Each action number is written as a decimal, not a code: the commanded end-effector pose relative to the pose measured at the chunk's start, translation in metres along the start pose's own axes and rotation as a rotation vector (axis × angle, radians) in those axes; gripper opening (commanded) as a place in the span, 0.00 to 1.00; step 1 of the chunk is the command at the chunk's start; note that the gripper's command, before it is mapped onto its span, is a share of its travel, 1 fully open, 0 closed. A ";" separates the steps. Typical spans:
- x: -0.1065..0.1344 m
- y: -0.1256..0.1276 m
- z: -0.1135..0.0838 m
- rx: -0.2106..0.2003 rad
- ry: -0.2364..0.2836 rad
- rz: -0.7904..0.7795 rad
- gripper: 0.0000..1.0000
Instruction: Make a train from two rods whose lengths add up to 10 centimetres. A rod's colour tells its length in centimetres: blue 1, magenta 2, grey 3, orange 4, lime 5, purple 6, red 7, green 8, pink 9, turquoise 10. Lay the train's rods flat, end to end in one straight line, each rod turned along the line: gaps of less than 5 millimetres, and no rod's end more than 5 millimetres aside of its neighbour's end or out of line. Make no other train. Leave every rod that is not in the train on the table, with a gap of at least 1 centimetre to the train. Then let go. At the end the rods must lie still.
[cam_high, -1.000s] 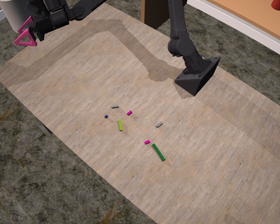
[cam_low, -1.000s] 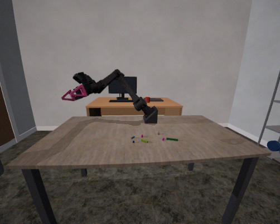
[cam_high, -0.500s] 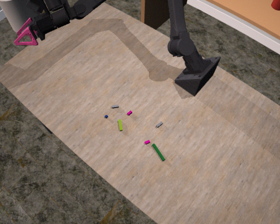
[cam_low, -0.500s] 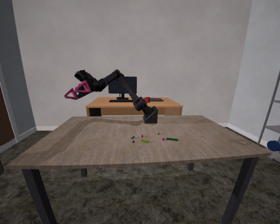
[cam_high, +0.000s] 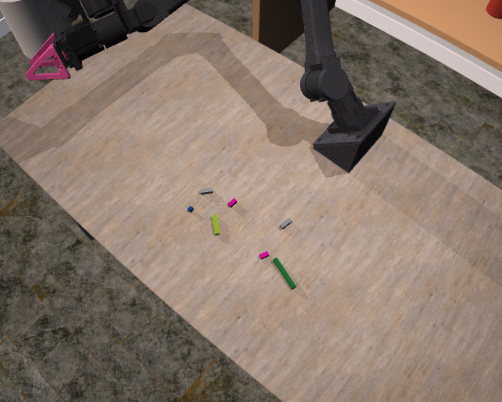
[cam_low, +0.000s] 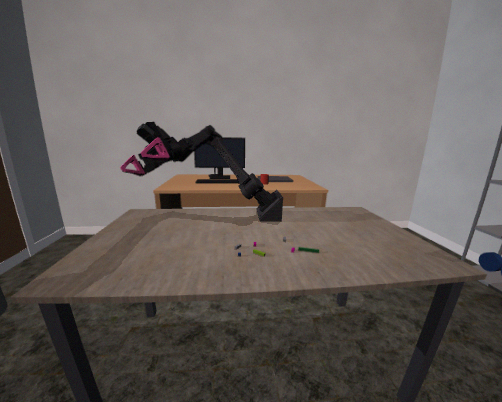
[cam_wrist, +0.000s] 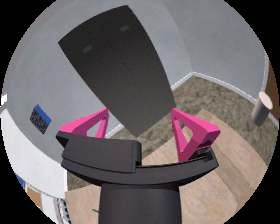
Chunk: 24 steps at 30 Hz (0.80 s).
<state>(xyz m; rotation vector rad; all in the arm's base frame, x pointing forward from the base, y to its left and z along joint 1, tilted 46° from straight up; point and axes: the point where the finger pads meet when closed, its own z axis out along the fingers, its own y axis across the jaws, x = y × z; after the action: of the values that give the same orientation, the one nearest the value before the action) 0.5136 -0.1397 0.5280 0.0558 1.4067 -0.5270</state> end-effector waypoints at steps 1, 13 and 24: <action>-0.018 0.042 -0.017 -0.112 -0.001 0.088 1.00; -0.021 0.040 -0.015 -0.107 -0.005 0.089 1.00; -0.018 0.061 -0.022 -0.181 0.034 0.167 1.00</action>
<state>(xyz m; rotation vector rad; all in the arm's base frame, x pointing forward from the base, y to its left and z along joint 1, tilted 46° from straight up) 0.5229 -0.0670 0.5110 0.0157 1.4809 -0.2642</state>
